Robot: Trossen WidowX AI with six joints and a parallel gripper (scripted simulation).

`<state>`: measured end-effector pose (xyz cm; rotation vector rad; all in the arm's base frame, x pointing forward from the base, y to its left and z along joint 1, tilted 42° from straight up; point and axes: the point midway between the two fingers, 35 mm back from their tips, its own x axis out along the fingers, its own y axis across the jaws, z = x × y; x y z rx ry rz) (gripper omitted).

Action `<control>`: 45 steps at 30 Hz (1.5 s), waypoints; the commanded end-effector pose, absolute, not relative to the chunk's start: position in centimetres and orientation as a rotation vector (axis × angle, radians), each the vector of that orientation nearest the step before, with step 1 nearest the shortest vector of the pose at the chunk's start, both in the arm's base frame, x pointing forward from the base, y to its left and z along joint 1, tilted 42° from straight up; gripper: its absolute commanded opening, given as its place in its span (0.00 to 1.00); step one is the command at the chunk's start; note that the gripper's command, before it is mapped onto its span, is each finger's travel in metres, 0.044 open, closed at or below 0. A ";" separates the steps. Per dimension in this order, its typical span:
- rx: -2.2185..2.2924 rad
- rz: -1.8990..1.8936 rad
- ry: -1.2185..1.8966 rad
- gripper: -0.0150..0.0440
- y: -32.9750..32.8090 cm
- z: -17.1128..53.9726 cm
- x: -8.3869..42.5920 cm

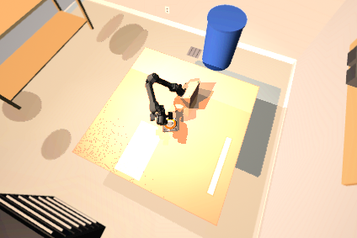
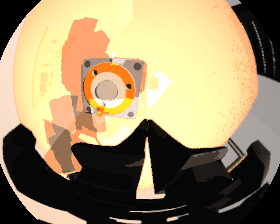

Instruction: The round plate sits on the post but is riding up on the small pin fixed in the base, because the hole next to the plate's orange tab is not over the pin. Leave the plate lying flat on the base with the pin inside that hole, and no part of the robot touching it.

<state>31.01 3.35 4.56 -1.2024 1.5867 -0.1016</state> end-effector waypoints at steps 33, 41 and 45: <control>-0.711 -0.432 1.455 0.25 0.7 -3.1 24.2; -0.711 -0.432 1.455 0.25 1.4 -3.8 23.5; -0.711 -0.431 1.455 0.25 1.7 -4.1 23.4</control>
